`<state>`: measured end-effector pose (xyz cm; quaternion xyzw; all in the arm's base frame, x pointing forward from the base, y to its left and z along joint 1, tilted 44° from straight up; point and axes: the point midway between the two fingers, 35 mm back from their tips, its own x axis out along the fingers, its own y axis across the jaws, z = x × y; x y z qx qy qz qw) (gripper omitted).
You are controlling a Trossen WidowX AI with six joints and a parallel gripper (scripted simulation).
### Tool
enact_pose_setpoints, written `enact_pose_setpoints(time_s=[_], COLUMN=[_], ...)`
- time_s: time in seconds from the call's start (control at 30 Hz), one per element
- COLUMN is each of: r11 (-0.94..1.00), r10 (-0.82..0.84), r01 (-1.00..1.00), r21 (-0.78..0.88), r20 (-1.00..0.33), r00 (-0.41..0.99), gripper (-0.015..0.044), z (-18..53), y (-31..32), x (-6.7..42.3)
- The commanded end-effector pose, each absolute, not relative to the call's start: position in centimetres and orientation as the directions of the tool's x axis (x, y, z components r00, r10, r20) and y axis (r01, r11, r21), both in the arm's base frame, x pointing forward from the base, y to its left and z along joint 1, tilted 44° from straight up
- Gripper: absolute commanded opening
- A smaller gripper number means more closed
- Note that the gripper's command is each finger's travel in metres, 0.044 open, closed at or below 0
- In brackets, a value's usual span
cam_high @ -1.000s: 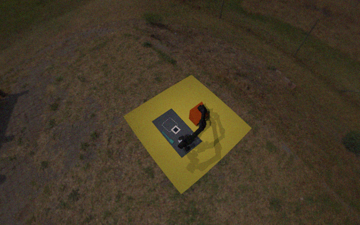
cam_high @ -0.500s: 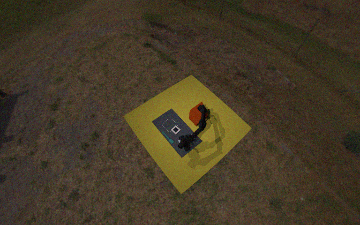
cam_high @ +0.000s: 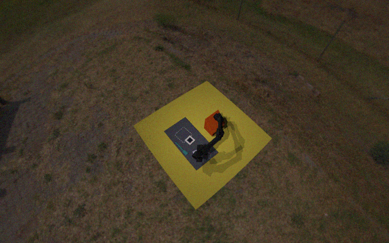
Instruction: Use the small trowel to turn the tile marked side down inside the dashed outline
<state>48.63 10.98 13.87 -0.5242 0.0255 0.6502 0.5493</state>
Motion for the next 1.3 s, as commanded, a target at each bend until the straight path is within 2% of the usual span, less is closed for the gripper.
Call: enact_pose_setpoints(time_s=[0.0,0.33,0.63,0.93,1.27], r11=[-0.294,-0.053,0.172,0.38,0.568], r10=[0.688,0.686,0.686,0.686,0.685], r01=[-0.835,-0.965,-0.984,-0.908,-0.72], r21=[-0.466,-0.258,-0.042,0.177,0.399], r20=[-0.709,-0.711,-0.712,-0.713,-0.714], r00=[0.153,0.153,0.15,0.148,0.145], gripper=[0.027,0.027,0.027,0.027,0.027], z=[13.9,13.6,13.3,13.0,12.6], y=[10.8,10.2,9.8,9.4,8.9], x=[48.1,47.0,46.0,45.0,43.7])
